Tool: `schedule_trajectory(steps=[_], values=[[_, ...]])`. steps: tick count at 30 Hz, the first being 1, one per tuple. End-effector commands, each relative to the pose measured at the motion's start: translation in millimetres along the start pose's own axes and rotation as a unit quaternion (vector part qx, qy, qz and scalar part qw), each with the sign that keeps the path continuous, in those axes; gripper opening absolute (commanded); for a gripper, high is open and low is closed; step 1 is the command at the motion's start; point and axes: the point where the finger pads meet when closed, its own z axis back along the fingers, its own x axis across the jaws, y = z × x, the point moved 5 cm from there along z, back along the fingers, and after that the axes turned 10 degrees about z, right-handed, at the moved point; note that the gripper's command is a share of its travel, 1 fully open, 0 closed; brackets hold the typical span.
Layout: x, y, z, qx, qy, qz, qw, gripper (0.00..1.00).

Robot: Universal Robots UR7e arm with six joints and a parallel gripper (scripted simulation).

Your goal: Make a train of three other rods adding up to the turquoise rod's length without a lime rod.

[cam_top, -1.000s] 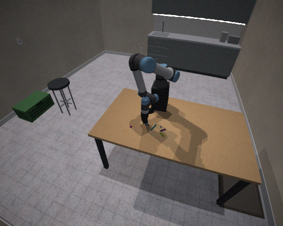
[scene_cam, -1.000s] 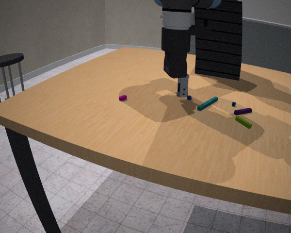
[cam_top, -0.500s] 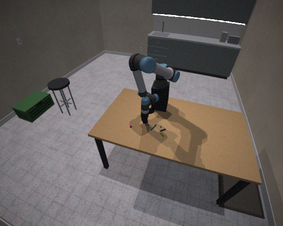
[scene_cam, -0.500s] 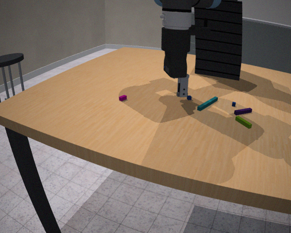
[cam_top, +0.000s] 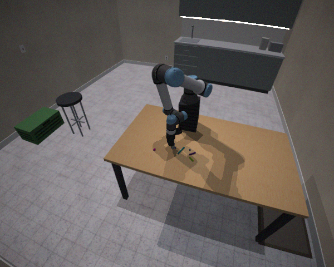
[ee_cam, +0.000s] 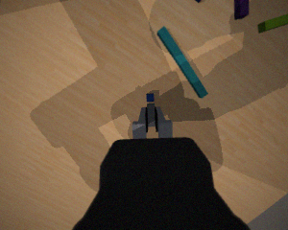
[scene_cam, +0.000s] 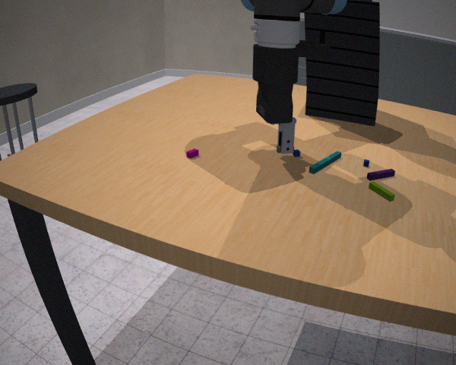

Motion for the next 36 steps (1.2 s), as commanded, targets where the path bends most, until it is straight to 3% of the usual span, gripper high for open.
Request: schedule_trajectory(steps=[1, 36], values=[[-0.3, -2.0, -5.8, -0.001, 0.0, -0.001, 1.0, 0.24], [-0.4, -1.1, -9.5, -0.001, 0.0, -0.001, 1.0, 0.24]])
